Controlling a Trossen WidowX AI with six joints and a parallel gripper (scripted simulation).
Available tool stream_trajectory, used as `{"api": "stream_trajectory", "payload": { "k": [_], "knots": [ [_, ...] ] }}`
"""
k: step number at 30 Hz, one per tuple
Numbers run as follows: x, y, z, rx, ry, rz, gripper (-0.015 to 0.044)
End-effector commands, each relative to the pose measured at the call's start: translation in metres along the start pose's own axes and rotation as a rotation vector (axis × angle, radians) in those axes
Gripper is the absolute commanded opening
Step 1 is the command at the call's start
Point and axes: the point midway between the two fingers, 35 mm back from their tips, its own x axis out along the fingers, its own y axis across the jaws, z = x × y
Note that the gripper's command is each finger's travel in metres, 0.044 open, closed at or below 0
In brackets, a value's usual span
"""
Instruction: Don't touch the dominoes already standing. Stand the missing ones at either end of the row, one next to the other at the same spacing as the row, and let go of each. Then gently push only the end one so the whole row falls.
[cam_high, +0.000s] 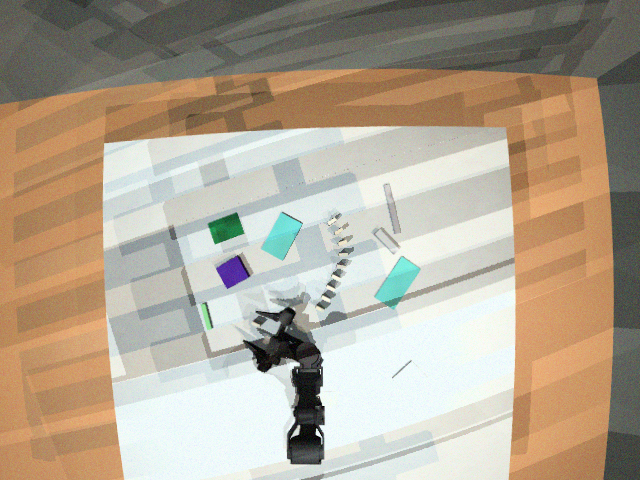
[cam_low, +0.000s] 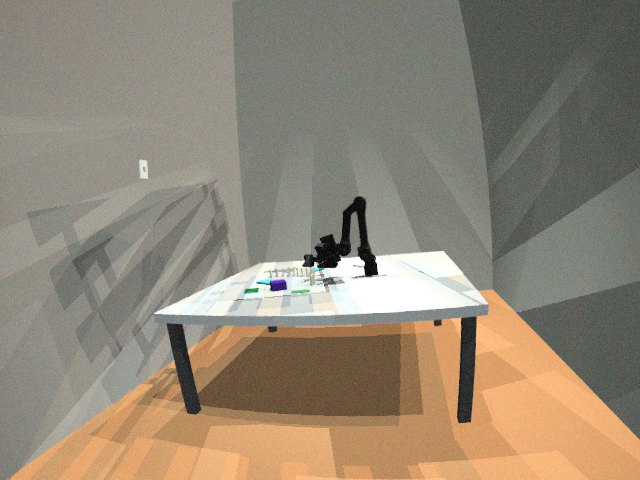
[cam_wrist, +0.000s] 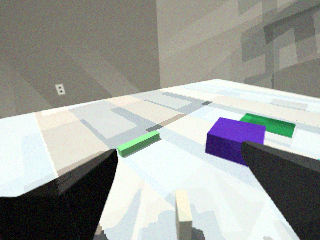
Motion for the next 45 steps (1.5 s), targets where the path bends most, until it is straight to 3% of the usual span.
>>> {"api": "stream_trajectory", "payload": {
  "k": [1, 7, 13, 19, 29, 37, 45],
  "knots": [
    [0.01, -0.015, 0.006, 0.088, 0.033, -0.029, 0.044],
    [0.051, -0.055, 0.003, 0.522, 0.239, -0.166, 0.044],
    [0.072, -0.058, -0.003, 0.94, 0.52, -0.362, 0.044],
    [0.08, -0.056, 0.014, 1.113, 0.65, -0.553, 0.044],
    [0.06, -0.033, 0.031, 1.26, 0.869, -0.838, 0.044],
    [0.023, -0.006, 0.046, 1.286, 1.071, -1.065, 0.044],
    [0.017, -0.002, 0.048, 1.284, 1.098, -1.092, 0.044]
  ]
}}
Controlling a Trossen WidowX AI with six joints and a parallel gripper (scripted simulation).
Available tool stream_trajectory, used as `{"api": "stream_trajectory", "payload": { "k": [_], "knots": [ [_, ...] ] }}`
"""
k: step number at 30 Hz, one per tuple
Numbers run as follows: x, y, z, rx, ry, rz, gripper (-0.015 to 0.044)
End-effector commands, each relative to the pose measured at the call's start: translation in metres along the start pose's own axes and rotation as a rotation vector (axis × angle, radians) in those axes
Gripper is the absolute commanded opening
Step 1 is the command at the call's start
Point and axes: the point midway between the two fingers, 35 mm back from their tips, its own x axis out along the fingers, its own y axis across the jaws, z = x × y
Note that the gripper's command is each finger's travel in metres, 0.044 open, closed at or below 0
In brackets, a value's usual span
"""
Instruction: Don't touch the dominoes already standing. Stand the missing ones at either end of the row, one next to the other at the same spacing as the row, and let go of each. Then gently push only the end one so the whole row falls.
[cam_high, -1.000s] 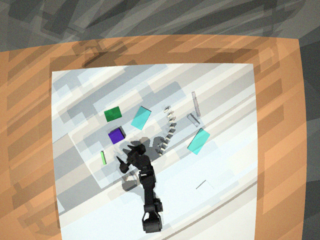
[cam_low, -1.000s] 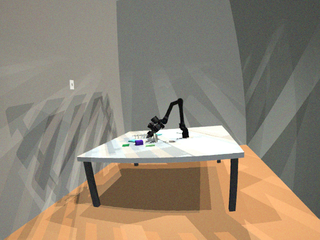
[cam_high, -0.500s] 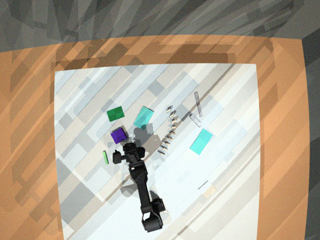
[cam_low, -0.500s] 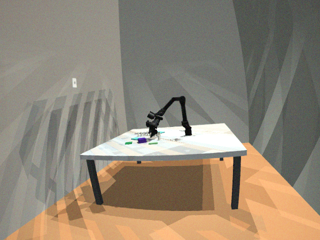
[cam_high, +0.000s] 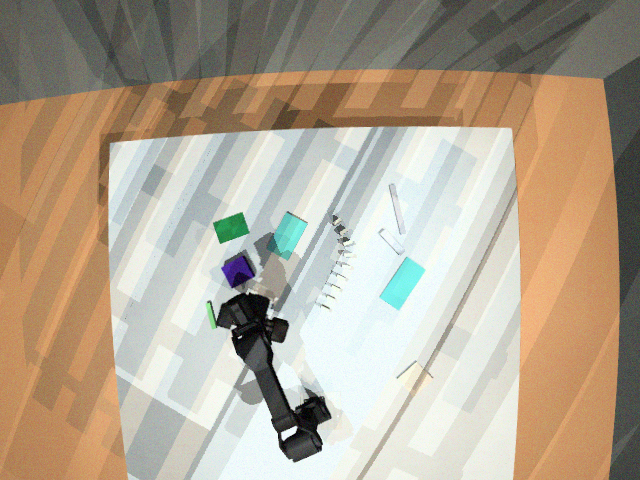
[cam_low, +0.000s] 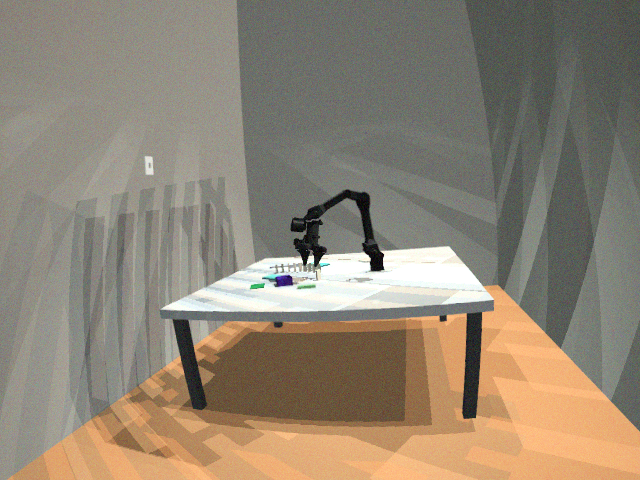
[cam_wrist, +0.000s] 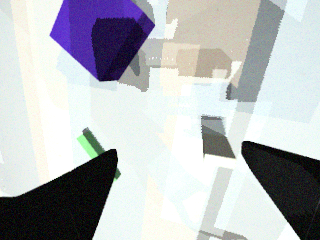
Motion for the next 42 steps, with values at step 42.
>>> {"api": "stream_trajectory", "payload": {
  "k": [42],
  "knots": [
    [0.041, -0.034, -0.022, 0.125, 0.013, -0.257, 0.0361]
  ]
}}
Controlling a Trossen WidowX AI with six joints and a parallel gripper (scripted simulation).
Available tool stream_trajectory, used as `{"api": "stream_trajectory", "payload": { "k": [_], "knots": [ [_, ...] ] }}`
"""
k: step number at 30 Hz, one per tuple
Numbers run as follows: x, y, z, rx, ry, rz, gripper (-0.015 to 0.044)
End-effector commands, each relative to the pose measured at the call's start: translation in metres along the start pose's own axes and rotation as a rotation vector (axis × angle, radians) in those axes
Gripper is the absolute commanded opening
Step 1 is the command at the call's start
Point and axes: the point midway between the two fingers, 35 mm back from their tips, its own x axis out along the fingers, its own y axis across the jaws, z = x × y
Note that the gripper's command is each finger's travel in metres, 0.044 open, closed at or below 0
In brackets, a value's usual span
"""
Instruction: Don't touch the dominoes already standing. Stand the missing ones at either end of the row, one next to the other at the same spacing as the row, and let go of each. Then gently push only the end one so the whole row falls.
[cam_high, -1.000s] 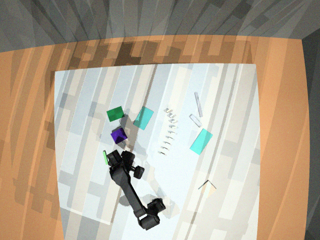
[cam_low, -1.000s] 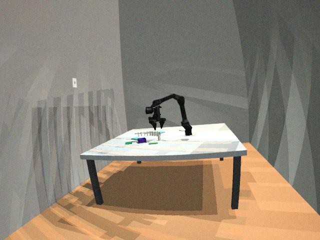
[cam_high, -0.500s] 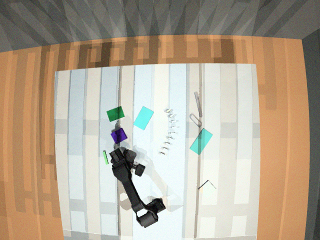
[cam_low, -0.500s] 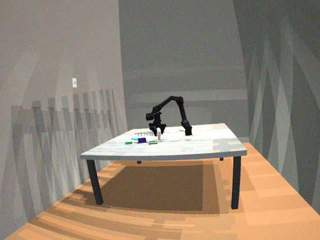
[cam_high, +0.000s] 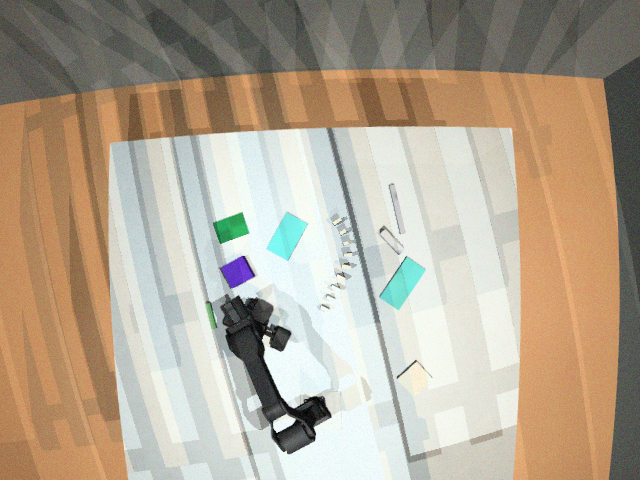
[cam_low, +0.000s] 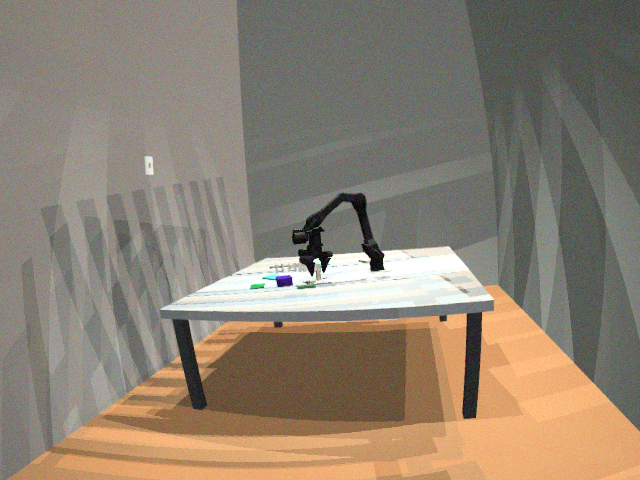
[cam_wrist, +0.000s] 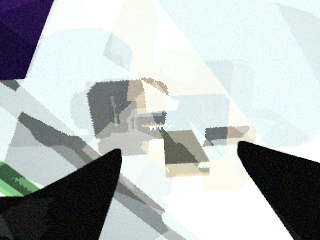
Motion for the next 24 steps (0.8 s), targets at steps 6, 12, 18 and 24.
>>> {"api": "stream_trajectory", "payload": {
  "k": [6, 12, 18, 24],
  "knots": [
    [0.004, -0.002, 0.0, 0.002, 0.001, -0.009, 0.0204],
    [0.004, -0.002, 0.0, 0.002, 0.001, -0.009, 0.0107],
    [0.004, -0.002, 0.0, 0.002, 0.001, -0.009, 0.0107],
    [-0.043, 0.006, 0.004, 0.002, 0.001, -0.007, 0.0107]
  ]
}}
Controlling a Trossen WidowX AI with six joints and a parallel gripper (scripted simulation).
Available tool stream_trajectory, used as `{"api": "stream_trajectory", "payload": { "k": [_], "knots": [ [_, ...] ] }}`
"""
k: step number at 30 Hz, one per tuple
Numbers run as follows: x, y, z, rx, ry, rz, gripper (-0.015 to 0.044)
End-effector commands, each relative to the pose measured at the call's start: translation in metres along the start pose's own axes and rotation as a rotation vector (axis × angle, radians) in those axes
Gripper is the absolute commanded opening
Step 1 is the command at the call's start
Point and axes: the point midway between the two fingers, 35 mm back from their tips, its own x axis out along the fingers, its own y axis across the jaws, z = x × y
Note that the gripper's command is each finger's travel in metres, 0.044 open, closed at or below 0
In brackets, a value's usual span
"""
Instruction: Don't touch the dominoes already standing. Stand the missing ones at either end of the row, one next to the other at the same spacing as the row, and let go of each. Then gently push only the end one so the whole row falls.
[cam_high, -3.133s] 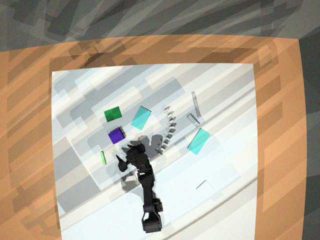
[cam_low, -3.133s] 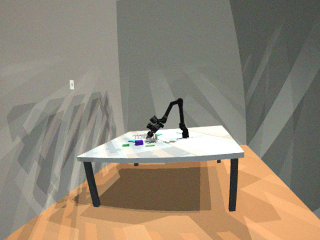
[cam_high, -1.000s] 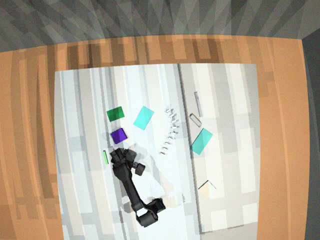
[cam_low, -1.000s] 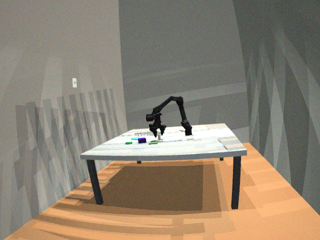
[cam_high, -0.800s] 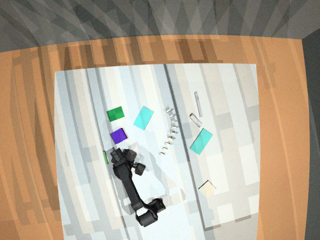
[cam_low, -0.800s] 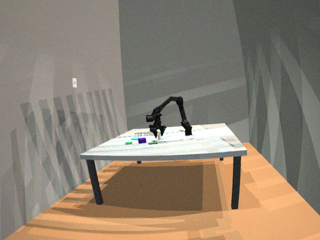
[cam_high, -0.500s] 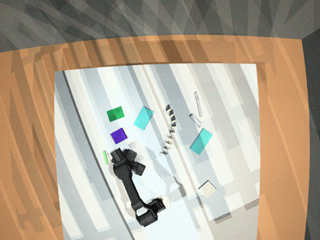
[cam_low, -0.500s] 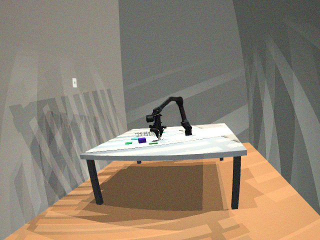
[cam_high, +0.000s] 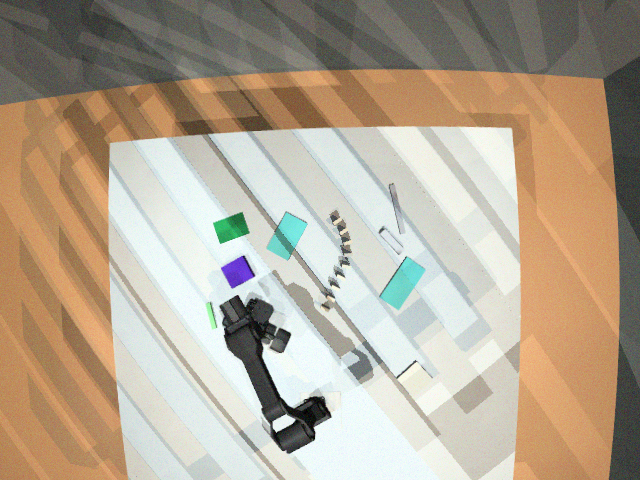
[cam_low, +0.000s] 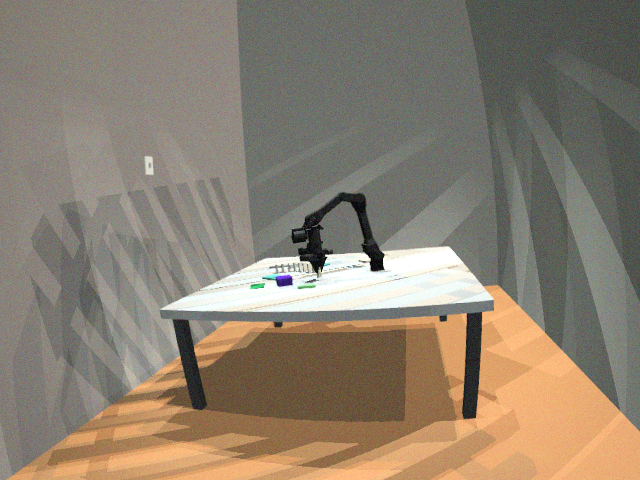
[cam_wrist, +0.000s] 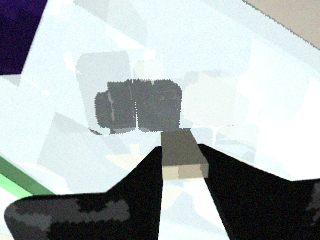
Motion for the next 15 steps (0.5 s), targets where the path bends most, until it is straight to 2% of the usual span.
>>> {"api": "stream_trajectory", "payload": {
  "k": [1, 7, 15],
  "knots": [
    [-0.046, 0.008, 0.005, 0.002, -0.018, 0.023, 0.0107],
    [-0.12, 0.0, -0.001, 0.001, -0.016, 0.025, 0.0107],
    [-0.122, -0.007, 0.005, 0.002, -0.017, 0.024, 0.0107]
  ]
}}
